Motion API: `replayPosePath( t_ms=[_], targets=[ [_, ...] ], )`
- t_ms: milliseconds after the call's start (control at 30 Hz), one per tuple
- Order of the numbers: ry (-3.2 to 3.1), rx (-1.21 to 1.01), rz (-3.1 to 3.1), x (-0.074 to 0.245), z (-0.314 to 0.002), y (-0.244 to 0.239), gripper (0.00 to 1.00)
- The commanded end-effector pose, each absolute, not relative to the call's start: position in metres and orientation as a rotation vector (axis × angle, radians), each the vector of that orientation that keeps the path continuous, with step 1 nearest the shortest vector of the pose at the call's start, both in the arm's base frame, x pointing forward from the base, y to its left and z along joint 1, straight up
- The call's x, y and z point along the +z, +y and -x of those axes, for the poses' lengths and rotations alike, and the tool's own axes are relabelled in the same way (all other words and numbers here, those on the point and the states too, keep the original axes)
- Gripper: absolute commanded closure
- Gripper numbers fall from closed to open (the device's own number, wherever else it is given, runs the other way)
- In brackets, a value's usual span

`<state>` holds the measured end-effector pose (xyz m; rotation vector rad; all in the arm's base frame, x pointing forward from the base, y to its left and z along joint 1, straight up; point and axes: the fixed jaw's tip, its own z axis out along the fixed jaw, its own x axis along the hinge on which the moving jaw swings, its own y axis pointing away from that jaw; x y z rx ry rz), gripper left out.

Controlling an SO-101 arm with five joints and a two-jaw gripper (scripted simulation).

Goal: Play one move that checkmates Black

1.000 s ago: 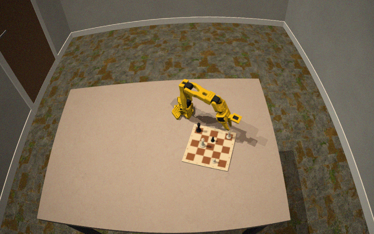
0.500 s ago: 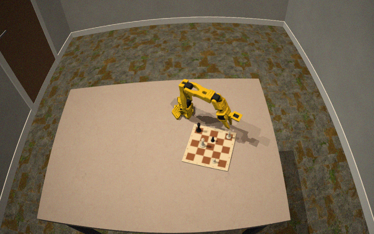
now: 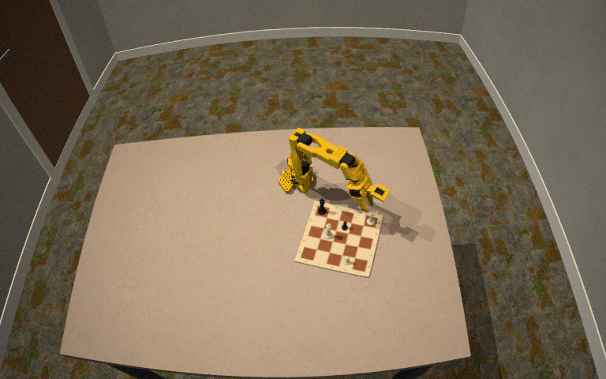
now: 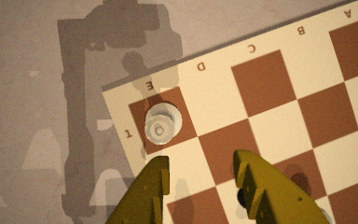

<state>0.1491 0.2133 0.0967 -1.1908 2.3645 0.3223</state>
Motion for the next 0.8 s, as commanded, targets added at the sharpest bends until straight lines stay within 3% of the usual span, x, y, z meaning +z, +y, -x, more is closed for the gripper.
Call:
replayPosePath(
  t_ms=[0, 467, 533, 767],
  targets=[
    [2.383, 0.315, 1.134, 0.101, -0.156, 0.206, 0.87],
    [2.613, 0.135, 0.580, 0.101, -0.219, 0.109, 0.80],
    [2.613, 0.135, 0.580, 0.101, -0.219, 0.109, 0.80],
    [2.712, 0.024, 0.153, 0.102, -0.232, 0.031, 0.75]
  ],
)
